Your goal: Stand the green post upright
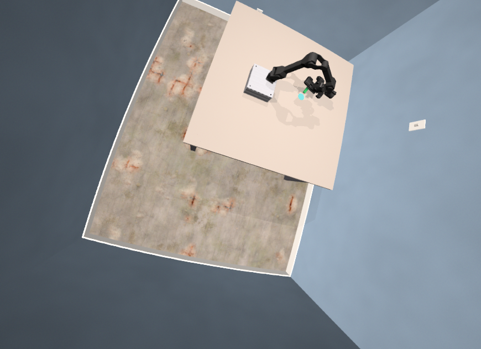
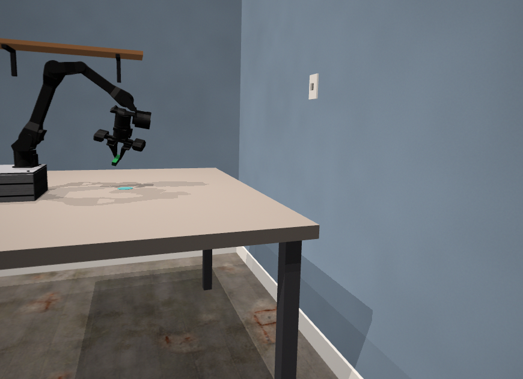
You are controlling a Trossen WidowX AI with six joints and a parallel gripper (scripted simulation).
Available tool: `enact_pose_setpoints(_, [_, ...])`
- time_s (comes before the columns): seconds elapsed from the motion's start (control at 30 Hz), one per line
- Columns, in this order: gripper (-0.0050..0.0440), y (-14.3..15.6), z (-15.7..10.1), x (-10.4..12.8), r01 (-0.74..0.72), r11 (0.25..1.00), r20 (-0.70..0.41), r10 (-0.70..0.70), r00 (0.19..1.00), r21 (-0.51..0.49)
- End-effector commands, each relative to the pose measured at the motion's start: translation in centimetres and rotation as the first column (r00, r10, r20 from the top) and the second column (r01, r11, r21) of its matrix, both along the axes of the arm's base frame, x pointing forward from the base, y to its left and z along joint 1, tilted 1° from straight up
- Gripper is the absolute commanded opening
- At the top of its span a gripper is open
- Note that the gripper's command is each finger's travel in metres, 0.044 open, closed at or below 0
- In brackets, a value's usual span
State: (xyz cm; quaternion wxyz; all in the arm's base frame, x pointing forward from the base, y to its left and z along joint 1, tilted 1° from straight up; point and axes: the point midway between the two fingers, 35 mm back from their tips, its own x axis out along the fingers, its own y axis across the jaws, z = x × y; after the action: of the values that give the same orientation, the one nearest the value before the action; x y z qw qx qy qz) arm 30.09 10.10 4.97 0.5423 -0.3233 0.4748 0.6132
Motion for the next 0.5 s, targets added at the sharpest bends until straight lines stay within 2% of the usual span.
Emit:
enact_pose_setpoints(0.0, [0.0022, -0.04, -0.43, -0.37, -0.005, 0.999, -0.022, 0.006, 1.000, 0.032])
enact_pose_setpoints(0.47, [0.0022, 0.04, -0.69, -0.70, -0.010, 0.990, -0.039, 0.015, 0.999, 0.137])
